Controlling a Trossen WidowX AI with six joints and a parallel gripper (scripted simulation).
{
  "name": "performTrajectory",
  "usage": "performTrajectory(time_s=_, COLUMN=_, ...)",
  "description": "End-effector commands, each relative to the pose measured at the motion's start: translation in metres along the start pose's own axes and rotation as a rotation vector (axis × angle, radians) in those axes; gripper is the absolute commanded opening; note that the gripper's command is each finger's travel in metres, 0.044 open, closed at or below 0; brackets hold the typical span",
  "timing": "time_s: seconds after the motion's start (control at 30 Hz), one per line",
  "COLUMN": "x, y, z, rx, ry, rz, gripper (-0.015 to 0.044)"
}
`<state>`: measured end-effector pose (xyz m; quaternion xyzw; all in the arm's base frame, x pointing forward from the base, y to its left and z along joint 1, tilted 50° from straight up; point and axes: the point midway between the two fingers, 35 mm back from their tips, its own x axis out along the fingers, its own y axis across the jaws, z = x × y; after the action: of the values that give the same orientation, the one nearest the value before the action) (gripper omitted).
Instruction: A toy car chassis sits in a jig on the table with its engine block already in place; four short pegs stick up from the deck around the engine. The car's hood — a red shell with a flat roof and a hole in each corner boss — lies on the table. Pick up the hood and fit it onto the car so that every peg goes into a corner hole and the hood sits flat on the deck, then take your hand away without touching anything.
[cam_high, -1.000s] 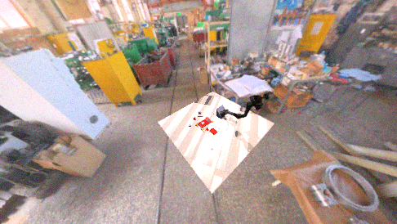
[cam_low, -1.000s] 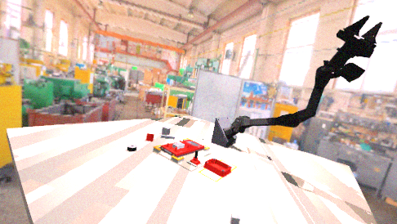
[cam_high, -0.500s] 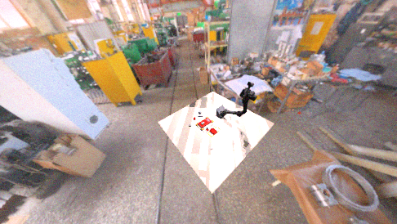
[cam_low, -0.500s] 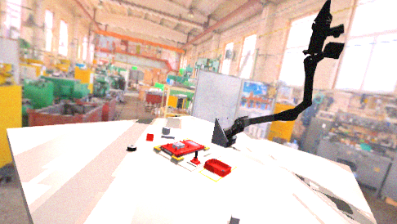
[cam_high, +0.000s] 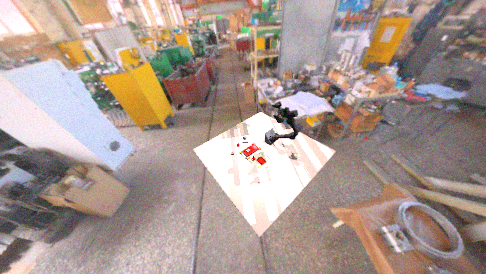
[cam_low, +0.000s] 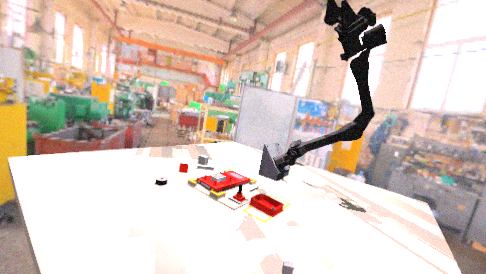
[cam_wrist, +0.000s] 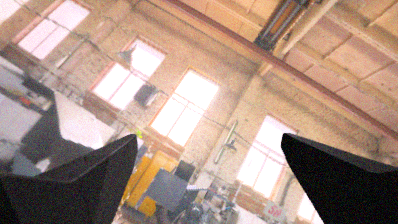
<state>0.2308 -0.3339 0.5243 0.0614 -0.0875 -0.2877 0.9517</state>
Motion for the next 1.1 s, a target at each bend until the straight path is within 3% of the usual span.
performTrajectory(time_s=0.0, x=0.025, y=0.017, z=-0.063, rx=0.19, ry=0.184, rz=0.064, gripper=0.044)
performTrajectory(time_s=0.27, x=0.043, y=0.074, z=-0.179, rx=0.55, ry=0.582, rz=0.136, gripper=0.044)
performTrajectory(time_s=0.5, x=0.024, y=0.14, z=-0.268, rx=0.795, ry=0.963, rz=0.132, gripper=0.044)
performTrajectory(time_s=0.77, x=-0.029, y=0.212, z=-0.345, rx=0.982, ry=1.407, rz=0.028, gripper=0.044)
performTrajectory(time_s=1.07, x=-0.132, y=0.279, z=-0.412, rx=1.12, ry=1.989, rz=-0.41, gripper=0.044)
